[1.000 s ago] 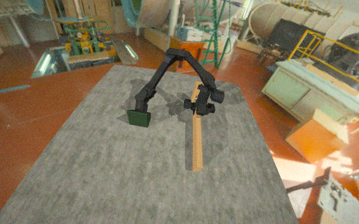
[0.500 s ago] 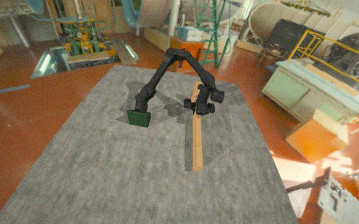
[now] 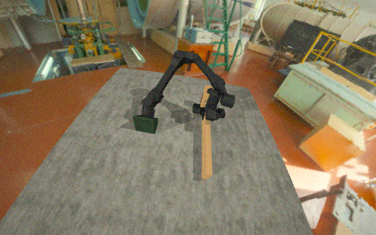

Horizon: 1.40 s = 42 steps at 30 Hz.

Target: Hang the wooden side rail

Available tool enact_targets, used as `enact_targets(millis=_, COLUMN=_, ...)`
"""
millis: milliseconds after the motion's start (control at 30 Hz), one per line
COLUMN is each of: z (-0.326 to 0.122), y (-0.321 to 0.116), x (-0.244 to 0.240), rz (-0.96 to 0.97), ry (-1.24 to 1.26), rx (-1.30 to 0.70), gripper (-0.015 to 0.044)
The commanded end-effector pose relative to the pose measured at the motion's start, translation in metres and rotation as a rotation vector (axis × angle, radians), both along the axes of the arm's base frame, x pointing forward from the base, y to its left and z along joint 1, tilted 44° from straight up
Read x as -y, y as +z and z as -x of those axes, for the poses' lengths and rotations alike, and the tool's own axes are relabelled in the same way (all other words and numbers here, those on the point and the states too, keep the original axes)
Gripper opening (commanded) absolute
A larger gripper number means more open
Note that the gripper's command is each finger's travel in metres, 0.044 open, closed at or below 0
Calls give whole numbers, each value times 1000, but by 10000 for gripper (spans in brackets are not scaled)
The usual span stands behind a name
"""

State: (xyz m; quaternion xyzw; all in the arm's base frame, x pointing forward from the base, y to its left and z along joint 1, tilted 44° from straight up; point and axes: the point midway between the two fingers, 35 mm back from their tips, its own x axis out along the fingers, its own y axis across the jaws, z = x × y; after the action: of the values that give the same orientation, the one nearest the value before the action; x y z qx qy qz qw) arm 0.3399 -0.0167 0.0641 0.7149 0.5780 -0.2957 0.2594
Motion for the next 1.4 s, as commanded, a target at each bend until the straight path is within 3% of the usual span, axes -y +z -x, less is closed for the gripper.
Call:
enact_targets(millis=0, z=-2, y=5, x=2, rz=3, ry=-11, rx=11, gripper=0)
enact_targets(millis=1367, z=-2, y=8, x=-1, rz=3, ry=-11, rx=11, gripper=0)
